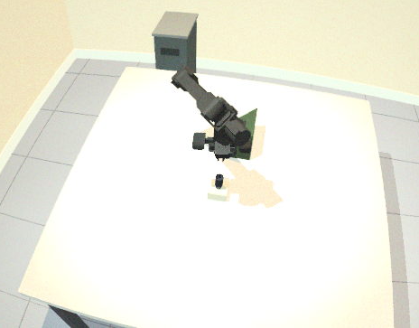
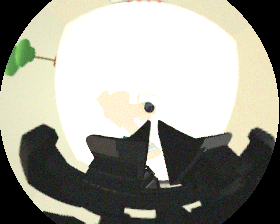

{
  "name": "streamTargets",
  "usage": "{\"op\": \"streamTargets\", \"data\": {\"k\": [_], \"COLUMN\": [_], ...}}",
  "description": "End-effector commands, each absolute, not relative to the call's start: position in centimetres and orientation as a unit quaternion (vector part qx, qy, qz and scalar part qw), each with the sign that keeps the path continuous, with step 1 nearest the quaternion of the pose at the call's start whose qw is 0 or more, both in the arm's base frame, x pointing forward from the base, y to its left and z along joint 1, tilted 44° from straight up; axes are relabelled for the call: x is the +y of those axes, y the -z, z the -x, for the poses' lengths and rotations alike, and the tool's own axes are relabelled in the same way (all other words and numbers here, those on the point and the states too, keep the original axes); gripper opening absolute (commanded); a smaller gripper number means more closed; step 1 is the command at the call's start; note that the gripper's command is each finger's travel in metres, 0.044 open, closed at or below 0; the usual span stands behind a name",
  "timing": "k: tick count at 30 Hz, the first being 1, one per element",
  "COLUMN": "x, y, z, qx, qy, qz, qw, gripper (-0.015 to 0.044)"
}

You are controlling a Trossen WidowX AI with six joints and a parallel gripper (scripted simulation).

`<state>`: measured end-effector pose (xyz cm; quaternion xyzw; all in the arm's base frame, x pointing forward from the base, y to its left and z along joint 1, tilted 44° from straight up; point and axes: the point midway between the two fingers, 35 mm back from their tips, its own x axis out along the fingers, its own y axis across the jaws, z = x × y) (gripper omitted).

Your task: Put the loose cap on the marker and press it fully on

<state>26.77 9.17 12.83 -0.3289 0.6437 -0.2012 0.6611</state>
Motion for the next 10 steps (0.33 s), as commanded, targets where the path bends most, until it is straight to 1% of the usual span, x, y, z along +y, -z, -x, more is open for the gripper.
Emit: {"op": "streamTargets", "data": {"k": [1,10], "x": [9.29,9.29], "y": [-12.79,-12.79], "z": [-26.77,-26.77], "qx": [0.648,0.648], "qy": [0.203,0.203], "qz": [0.328,0.328], "qw": [0.657,0.657], "gripper": [0.0131,0.0368]}}
